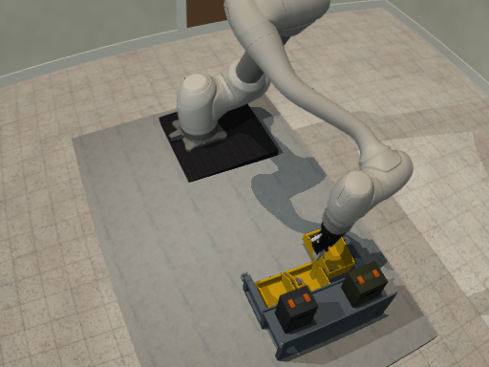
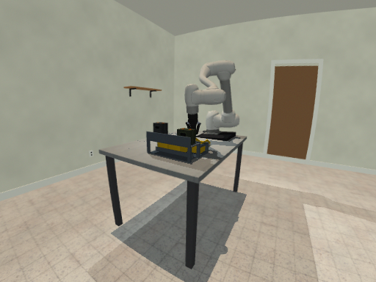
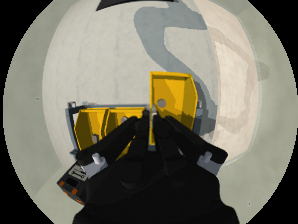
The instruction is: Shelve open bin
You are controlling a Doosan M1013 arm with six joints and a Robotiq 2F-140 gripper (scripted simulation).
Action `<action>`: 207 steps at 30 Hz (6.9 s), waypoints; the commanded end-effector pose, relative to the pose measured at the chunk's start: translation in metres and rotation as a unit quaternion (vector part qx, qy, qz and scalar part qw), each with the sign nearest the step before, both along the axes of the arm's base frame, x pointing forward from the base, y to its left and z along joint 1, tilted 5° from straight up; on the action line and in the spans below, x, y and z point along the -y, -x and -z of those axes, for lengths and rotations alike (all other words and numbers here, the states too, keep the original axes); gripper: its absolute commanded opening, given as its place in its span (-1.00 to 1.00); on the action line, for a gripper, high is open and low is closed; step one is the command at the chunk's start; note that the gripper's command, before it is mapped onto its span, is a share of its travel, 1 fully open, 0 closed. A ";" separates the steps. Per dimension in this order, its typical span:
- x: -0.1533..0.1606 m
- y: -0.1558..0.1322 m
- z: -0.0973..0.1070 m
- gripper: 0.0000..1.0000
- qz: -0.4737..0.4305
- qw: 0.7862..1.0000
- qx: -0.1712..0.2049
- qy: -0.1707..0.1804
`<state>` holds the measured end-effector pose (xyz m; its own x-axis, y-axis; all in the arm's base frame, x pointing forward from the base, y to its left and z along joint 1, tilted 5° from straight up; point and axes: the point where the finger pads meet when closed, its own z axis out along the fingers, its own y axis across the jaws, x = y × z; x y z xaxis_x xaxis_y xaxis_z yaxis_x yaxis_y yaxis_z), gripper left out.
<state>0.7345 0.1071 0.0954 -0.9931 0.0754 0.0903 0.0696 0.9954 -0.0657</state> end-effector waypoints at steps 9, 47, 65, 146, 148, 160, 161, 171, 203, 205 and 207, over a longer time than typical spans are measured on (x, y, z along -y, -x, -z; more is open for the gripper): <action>0.000 -0.001 0.000 -1.00 0.000 1.000 0.001 0.000; 0.001 -0.018 0.001 -1.00 -0.001 1.000 0.015 0.001; 0.001 -0.019 0.001 -1.00 -0.001 1.000 0.015 0.001; 0.003 -0.037 0.001 -1.00 -0.002 1.000 0.024 0.002; 0.003 -0.037 0.001 -1.00 -0.002 1.000 0.025 0.002; 0.003 -0.038 0.001 -1.00 -0.002 1.000 0.025 0.002; 0.003 -0.038 0.001 -1.00 -0.002 1.000 0.025 0.002; 0.003 -0.038 0.001 -1.00 -0.002 1.000 0.025 0.002; 0.003 -0.037 0.002 -1.00 -0.002 1.000 0.027 0.002; 0.003 -0.037 0.002 -1.00 -0.002 1.000 0.028 0.002; 0.003 -0.037 0.002 -1.00 -0.002 1.000 0.030 0.002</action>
